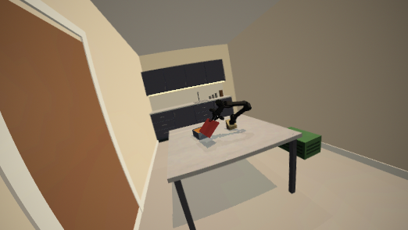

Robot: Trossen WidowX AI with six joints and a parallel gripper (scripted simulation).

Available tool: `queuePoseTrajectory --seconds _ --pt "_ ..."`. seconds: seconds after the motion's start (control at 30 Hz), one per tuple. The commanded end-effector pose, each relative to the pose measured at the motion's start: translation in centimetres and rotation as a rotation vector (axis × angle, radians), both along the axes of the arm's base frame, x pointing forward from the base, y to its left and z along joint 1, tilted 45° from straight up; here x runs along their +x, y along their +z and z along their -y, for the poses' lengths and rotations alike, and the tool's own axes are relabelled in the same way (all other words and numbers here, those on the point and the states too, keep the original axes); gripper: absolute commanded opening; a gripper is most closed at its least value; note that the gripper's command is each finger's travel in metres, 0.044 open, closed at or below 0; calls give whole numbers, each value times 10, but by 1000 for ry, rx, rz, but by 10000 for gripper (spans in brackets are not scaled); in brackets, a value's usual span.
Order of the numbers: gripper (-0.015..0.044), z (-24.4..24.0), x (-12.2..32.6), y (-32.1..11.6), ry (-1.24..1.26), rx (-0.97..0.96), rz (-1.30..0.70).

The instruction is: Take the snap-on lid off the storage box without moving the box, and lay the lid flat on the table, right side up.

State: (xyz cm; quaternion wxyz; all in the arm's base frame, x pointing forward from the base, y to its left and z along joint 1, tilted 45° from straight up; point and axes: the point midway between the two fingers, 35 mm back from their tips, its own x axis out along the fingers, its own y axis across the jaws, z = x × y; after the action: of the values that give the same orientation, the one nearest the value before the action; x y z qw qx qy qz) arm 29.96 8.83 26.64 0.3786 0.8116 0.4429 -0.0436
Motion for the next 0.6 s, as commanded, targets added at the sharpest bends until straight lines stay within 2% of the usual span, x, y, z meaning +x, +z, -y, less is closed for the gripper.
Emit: queuePoseTrajectory --seconds 0.0,0.57 --pt "0 -4 -3 13 -10 -2 19" --pt "0 -25 -16 37 -10 -1 19"
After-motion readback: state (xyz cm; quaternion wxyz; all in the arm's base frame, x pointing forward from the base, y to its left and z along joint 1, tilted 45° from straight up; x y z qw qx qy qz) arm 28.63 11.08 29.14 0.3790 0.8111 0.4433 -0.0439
